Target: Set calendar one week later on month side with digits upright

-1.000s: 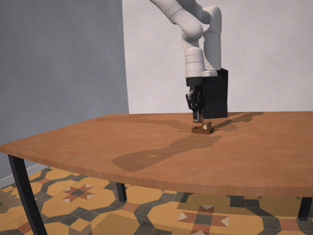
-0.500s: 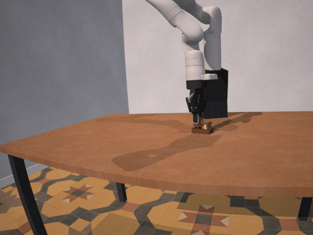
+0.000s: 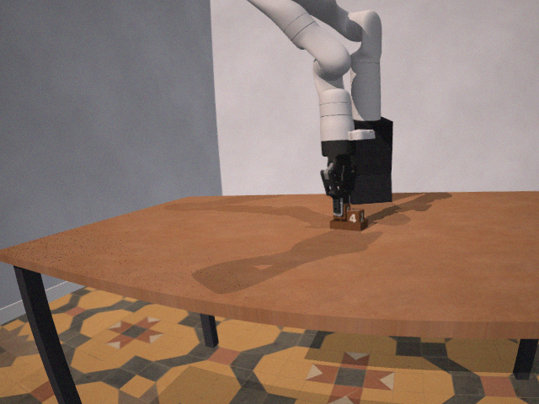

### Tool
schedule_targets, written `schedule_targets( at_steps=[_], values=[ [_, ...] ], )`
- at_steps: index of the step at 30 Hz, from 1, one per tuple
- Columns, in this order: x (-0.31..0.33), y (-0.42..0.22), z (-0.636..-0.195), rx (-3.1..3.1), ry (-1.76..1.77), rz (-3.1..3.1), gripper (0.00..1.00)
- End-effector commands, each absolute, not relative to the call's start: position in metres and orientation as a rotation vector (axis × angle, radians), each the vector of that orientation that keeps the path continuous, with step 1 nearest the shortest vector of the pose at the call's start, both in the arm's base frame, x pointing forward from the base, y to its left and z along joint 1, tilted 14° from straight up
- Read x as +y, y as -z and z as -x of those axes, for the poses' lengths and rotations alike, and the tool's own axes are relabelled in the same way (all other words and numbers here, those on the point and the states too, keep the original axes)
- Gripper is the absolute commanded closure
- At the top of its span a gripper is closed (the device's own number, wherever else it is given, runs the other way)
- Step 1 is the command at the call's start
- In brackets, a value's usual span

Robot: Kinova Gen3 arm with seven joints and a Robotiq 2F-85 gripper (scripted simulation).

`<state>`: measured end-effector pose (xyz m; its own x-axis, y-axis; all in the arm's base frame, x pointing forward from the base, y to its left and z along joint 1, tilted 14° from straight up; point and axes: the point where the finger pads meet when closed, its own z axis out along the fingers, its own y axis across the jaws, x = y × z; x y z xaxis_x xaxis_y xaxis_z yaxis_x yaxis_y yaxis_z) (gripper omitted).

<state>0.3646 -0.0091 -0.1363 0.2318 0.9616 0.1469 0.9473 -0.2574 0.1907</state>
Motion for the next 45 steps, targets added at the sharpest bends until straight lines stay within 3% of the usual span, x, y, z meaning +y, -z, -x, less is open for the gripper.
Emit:
schedule_targets(
  at_steps=[1,45],
  values=[
    [-0.009,0.1362,-0.3646,1.876,-0.362,-2.417,0.74],
    [-0.0083,0.1429,-0.3661,1.876,-0.362,-2.417,0.74]
  ],
)
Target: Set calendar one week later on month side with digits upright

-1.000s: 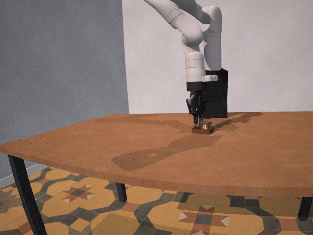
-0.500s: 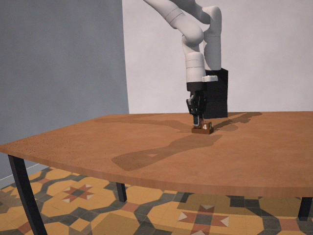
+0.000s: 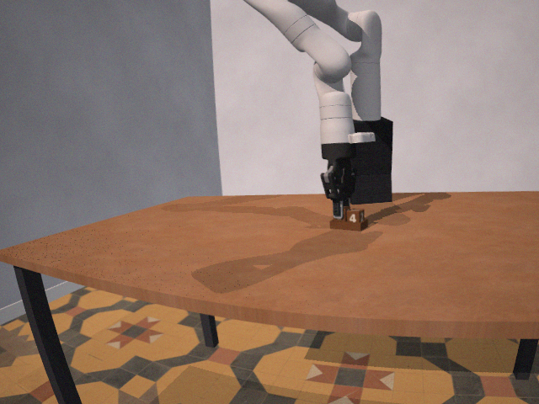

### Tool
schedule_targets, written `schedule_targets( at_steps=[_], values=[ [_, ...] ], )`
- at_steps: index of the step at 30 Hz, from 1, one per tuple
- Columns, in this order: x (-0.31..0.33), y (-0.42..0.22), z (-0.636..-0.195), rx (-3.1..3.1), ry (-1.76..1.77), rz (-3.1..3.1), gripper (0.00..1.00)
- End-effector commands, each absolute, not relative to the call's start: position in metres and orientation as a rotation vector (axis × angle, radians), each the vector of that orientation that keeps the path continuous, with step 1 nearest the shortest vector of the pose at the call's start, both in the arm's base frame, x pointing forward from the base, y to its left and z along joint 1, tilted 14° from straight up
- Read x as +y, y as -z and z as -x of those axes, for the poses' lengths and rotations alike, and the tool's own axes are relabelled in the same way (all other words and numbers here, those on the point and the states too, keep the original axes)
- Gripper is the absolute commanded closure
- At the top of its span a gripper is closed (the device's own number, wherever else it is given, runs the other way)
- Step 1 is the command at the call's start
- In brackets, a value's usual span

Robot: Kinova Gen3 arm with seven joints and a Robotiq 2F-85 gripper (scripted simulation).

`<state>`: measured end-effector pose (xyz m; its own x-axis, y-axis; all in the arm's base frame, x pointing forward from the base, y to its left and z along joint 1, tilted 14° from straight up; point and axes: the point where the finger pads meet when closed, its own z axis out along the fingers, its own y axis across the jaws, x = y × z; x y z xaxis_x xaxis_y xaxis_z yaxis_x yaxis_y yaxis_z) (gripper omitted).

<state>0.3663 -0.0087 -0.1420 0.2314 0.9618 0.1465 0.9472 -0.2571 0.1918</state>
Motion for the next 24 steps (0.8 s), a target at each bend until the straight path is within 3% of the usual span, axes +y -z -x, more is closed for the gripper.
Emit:
schedule_targets(
  at_steps=[1,24],
  values=[
    [-0.0083,0.1433,-0.3662,1.876,-0.362,-2.417,0.74],
    [-0.008,0.1459,-0.3668,1.876,-0.362,-2.417,0.74]
  ],
)
